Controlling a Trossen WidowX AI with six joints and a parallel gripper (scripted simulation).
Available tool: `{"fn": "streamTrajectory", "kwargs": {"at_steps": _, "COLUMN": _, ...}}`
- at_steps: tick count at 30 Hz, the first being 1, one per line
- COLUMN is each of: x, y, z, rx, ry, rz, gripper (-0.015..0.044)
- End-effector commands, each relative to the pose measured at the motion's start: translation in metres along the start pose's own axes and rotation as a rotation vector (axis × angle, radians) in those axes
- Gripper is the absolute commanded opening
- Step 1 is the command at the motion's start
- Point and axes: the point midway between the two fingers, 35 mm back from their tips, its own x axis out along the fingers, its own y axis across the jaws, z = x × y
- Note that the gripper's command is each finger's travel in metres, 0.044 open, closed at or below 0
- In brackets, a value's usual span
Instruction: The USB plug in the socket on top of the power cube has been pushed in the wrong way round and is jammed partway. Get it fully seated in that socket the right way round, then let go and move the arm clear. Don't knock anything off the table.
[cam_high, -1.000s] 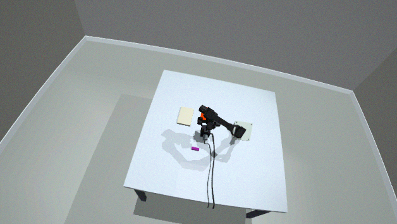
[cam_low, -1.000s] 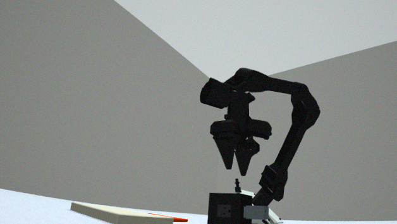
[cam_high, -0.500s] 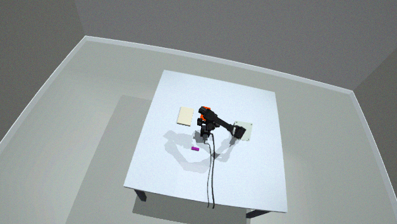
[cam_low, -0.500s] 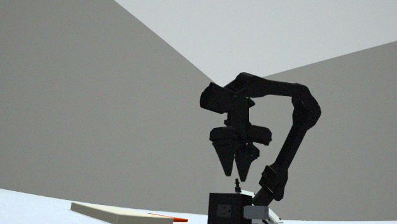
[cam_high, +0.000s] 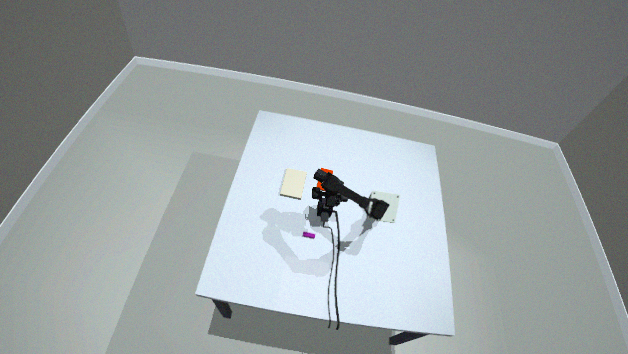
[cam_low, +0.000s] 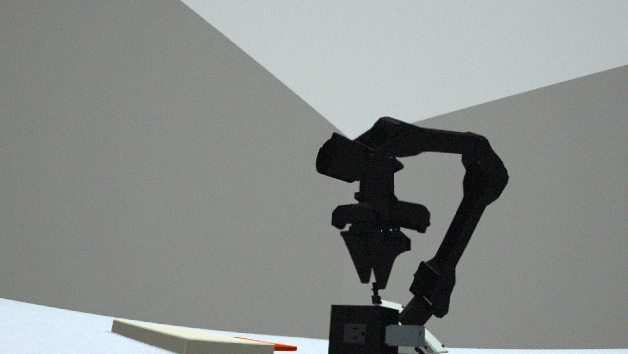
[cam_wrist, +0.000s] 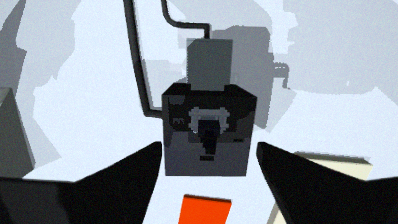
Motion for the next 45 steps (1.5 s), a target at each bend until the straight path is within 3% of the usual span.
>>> {"fn": "streamTrajectory", "kwargs": {"at_steps": 1, "x": 0.000, "y": 0.000, "z": 0.000, "rx": 0.000, "ry": 0.001, "rz": 0.000, "gripper": 0.0204}}
{"fn": "streamTrajectory", "kwargs": {"at_steps": 9, "x": 0.000, "y": 0.000, "z": 0.000, "rx": 0.000, "ry": 0.001, "rz": 0.000, "gripper": 0.0000}}
{"fn": "streamTrajectory", "kwargs": {"at_steps": 45, "x": -0.012, "y": 0.000, "z": 0.000, "rx": 0.000, "ry": 0.001, "rz": 0.000, "gripper": 0.0000}}
